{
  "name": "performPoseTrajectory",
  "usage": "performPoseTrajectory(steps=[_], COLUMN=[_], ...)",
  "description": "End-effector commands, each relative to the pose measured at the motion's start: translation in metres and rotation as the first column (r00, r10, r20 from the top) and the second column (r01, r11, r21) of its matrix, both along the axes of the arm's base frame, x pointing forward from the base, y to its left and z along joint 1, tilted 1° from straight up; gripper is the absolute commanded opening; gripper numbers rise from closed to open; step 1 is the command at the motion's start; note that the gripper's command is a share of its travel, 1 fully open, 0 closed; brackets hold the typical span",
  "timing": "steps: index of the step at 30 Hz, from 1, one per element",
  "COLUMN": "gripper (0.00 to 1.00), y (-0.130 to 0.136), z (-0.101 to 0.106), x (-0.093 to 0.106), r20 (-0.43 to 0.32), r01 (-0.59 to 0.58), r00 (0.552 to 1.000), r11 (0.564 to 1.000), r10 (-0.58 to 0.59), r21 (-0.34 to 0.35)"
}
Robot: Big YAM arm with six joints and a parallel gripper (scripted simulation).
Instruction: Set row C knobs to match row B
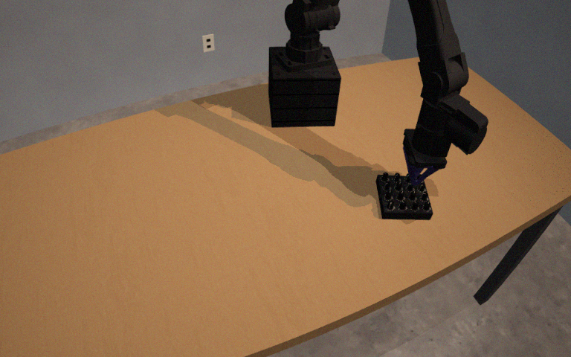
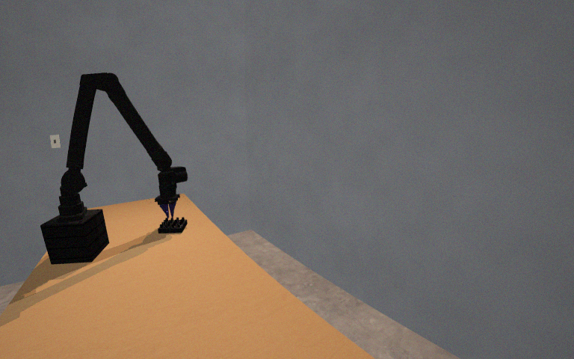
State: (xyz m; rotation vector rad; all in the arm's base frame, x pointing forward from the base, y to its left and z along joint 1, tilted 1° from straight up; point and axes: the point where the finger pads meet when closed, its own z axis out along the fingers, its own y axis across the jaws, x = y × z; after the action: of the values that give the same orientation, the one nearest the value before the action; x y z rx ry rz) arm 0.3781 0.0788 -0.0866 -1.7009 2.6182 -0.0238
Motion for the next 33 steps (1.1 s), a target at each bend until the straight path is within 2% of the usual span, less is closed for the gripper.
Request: performPoseTrajectory(steps=[1,11,14,15,18,33], gripper=[0.18,0.18,0.18,0.18,0.18,0.18], y=[0.0009,-0.0067,-0.0065,0.0002,-0.0022,-0.0023], z=[-0.0038,-0.0063,-0.0055,-0.0020,-0.0022,-0.0022], x=[0.0056,-0.0024,-0.0008,0.0060,0.0010,0.0009], r20=[0.005,-0.003,0.001,0.016,0.009,0.009], r01=[-0.009,-0.002,-0.003,-0.017,-0.014,-0.012], r00=[1.000,1.000,1.000,1.000,1.000,1.000], r11=[1.000,1.000,1.000,1.000,1.000,1.000], r10=[0.009,0.002,0.003,0.017,0.014,0.012], r21=[0.005,0.004,0.005,0.008,0.006,0.006])
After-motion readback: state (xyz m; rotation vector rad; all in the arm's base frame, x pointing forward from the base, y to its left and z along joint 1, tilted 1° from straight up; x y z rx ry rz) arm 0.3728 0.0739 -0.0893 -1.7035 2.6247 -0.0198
